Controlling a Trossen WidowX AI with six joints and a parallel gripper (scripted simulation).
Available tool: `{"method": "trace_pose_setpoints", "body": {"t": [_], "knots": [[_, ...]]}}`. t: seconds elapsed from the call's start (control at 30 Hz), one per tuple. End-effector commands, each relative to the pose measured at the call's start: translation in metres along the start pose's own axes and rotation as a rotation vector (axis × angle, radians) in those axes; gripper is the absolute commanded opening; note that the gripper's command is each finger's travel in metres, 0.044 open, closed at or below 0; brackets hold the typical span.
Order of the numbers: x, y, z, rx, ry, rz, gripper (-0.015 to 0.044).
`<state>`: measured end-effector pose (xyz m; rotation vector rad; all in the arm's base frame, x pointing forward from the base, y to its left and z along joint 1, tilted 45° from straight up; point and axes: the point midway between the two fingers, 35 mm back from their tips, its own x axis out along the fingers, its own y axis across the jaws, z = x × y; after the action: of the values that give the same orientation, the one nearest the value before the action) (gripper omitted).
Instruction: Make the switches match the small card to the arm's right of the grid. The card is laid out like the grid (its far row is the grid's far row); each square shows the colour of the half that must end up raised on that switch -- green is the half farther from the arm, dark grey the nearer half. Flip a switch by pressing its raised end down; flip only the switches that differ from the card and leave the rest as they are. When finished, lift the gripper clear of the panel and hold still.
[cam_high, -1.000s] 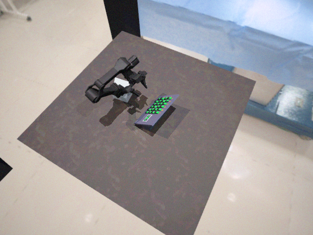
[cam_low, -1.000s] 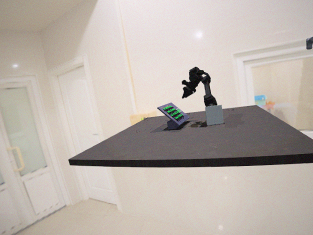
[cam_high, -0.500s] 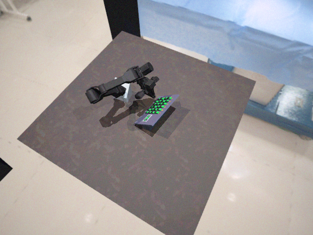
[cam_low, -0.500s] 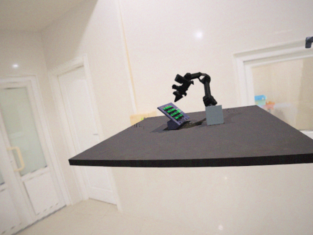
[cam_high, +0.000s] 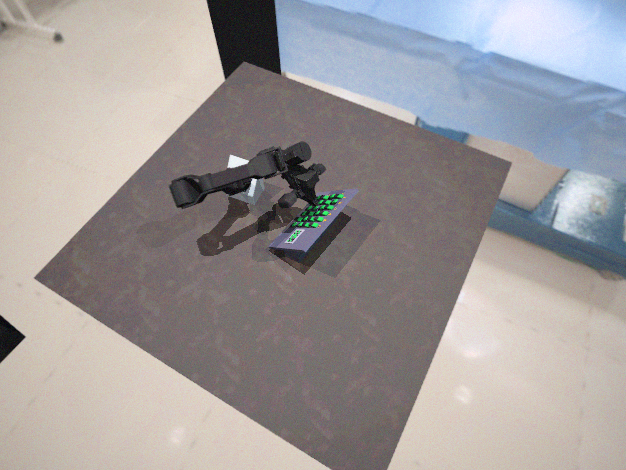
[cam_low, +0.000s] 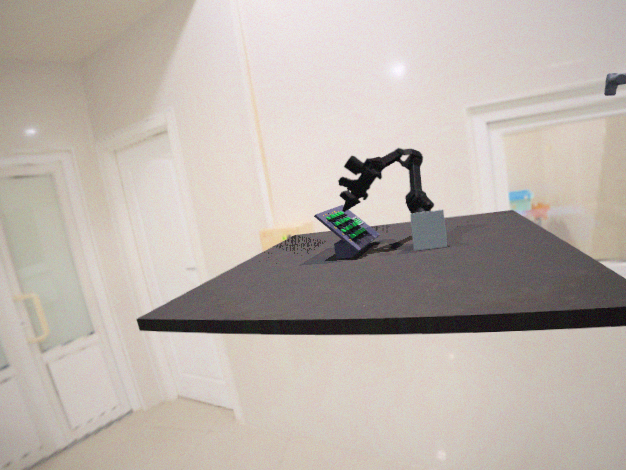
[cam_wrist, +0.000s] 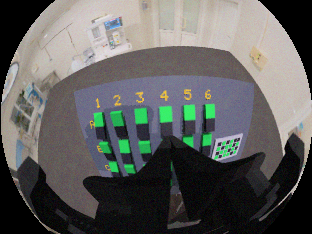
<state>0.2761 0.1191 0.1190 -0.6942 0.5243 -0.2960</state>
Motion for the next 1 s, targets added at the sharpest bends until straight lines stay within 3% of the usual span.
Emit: {"method": "trace_pose_setpoints", "body": {"t": [0.0, 0.97], "knots": [[0.008, -0.001, -0.002, -0.005, 0.0, -0.001, 0.0], [0.024, -0.001, -0.003, -0.005, 0.001, -0.001, 0.0]]}}
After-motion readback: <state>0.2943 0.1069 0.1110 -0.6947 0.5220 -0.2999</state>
